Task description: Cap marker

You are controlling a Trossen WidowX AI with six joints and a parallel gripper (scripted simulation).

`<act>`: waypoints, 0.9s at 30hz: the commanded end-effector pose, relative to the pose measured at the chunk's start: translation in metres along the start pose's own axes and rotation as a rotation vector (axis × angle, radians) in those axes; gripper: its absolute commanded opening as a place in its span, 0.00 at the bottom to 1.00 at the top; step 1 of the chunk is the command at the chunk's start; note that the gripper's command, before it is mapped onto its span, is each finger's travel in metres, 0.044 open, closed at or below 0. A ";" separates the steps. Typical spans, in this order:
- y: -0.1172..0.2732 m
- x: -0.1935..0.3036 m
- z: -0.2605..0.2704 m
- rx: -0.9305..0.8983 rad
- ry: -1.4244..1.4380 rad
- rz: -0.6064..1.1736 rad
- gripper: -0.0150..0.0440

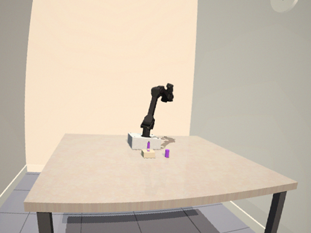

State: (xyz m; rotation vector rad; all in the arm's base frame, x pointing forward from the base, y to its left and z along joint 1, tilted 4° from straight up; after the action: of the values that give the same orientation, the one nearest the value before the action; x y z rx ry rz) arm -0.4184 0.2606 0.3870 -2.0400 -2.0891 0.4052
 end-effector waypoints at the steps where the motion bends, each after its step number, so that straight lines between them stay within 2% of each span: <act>1: 0.001 0.002 0.000 -0.003 -0.003 0.007 0.89; 6: 0.045 0.059 -0.001 -0.058 -0.097 0.202 0.67; 7: 0.057 0.071 -0.001 -0.068 -0.119 0.247 0.66; 18: 0.193 0.169 -0.007 -0.094 -0.350 0.724 0.66; 27: 0.323 0.204 -0.011 -0.065 -0.480 1.115 0.66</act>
State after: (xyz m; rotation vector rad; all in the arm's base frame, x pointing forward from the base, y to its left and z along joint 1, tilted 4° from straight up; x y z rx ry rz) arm -0.1685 0.4615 0.2951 -3.1164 -1.1211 0.9479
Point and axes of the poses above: the point midway between the two fingers, 35 mm back from their tips, its own y axis back along the fingers, its own z axis across the jaws, x = y × z, the point moved 4 cm from there along y, back along the fingers, and after that the axes turned 6 degrees about y, right-handed, at the moved point
